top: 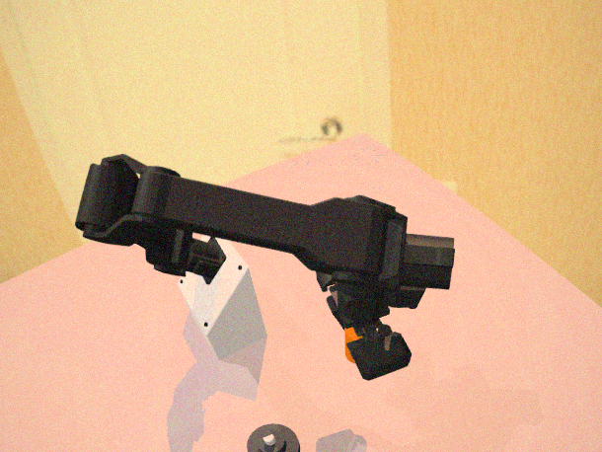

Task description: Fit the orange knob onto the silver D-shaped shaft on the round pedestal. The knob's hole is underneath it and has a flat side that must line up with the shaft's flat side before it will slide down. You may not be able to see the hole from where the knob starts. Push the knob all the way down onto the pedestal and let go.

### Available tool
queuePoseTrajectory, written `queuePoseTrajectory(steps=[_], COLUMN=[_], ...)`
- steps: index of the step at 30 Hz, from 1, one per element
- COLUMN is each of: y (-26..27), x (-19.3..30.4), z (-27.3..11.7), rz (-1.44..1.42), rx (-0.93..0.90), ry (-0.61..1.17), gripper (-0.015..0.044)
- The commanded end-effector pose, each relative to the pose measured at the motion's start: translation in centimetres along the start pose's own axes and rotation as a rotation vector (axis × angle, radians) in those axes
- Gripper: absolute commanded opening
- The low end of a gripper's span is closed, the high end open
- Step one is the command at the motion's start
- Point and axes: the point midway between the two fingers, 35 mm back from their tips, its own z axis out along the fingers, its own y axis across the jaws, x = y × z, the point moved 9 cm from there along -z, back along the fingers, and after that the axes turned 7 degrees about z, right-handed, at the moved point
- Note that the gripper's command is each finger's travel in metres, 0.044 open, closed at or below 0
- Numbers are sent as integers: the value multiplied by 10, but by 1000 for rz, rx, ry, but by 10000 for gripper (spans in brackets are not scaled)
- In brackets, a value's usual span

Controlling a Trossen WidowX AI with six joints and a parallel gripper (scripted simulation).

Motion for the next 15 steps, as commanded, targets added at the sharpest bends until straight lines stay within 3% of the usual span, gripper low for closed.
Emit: queuePoseTrajectory(steps=[1,15], y=[0,-26], x=[1,31], z=[-7,3], rz=[6,1], rx=[1,-4], ry=[-6,-21], gripper=[0,0])
